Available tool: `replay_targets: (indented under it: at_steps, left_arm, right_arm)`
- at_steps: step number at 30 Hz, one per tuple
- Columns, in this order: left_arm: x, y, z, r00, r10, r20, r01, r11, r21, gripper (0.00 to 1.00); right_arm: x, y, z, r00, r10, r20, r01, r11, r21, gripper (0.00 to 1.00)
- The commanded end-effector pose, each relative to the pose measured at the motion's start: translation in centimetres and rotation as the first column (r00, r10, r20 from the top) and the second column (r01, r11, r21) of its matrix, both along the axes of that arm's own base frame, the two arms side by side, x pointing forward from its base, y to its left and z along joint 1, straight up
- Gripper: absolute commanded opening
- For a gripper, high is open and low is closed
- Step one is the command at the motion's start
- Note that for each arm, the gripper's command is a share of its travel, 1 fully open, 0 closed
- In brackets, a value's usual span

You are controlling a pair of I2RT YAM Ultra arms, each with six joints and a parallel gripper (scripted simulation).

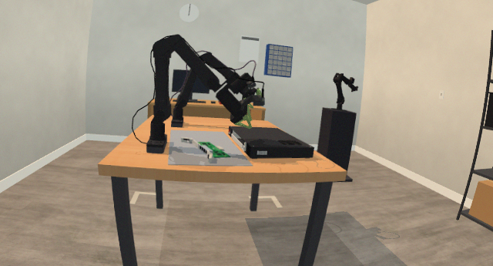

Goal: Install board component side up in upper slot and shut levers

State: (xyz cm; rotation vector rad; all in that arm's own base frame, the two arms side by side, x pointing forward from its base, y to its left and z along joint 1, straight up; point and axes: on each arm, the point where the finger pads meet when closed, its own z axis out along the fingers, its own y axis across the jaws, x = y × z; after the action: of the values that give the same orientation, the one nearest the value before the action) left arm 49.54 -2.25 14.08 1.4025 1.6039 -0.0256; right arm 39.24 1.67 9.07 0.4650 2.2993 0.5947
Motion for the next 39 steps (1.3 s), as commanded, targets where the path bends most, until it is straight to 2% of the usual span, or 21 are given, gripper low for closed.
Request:
replay_targets:
  at_steps: [1, 6, 11, 15, 17, 18, 25, 30, 32, 34, 39]
  left_arm:
    - [1.0, -0.7, 1.0, 0.994, 0.097, 0.048, -0.096, 0.995, -0.023, 1.0]
    - [-0.4, -8.9, 0.9, 0.997, 0.049, 0.053, -0.045, 0.996, -0.073, 1.0]
    - [-3.0, -15.8, 0.8, 0.999, -0.003, 0.054, 0.01, 0.992, -0.128, 1.0]
    - [-5.5, -20.4, 0.9, 0.998, -0.037, 0.056, 0.046, 0.983, -0.18, 1.0]
    - [-5.5, -20.4, 0.9, 0.998, -0.037, 0.056, 0.046, 0.983, -0.18, 1.0]
    - [-6.1, -21.5, 1.2, 0.998, -0.036, 0.06, 0.048, 0.978, -0.202, 1.0]
    - [-14.6, -30.5, 2.4, 0.992, -0.119, 0.052, 0.129, 0.918, -0.374, 1.0]
    - [-22.3, -34.9, 3.6, 0.98, -0.199, 0.025, 0.182, 0.835, -0.519, 1.0]
    - [-25.5, -36.1, 3.9, 0.971, -0.24, 0.008, 0.202, 0.798, -0.568, 1.0]
    - [-25.5, -36.1, 3.9, 0.971, -0.24, 0.008, 0.202, 0.798, -0.568, 1.0]
    - [-32.7, -37.4, 4.4, 0.939, -0.343, -0.034, 0.236, 0.713, -0.66, 1.0]
  right_arm:
    - [-1.1, -1.5, -1.9, 0.983, -0.048, -0.18, 0.047, 0.999, -0.008, 0.47]
    - [-2.7, -6.0, -2.5, 0.923, -0.191, -0.333, 0.198, 0.98, -0.014, 0.47]
    - [-5.1, -8.1, -3.5, 0.834, -0.27, -0.482, 0.3, 0.954, -0.017, 0.47]
    - [-7.3, -8.8, -4.5, 0.75, -0.301, -0.59, 0.354, 0.935, -0.026, 0.47]
    - [-7.3, -8.8, -4.5, 0.75, -0.301, -0.59, 0.354, 0.935, -0.026, 0.47]
    - [-8.2, -8.8, -4.7, 0.718, -0.306, -0.625, 0.369, 0.929, -0.031, 0.47]
    - [-13.8, -9.2, -5.4, 0.468, -0.32, -0.824, 0.462, 0.883, -0.081, 0.47]
    - [-16.8, -8.9, -6.1, 0.293, -0.306, -0.906, 0.548, 0.83, -0.103, 0.47]
    - [-17.3, -8.4, -6.9, 0.259, -0.28, -0.924, 0.59, 0.804, -0.079, 0.47]
    - [-17.3, -8.4, -6.9, 0.259, -0.28, -0.924, 0.59, 0.804, -0.079, 0.47]
    - [-18.3, -8.4, -7.5, 0.216, -0.259, -0.941, 0.642, 0.764, -0.063, 0.47]
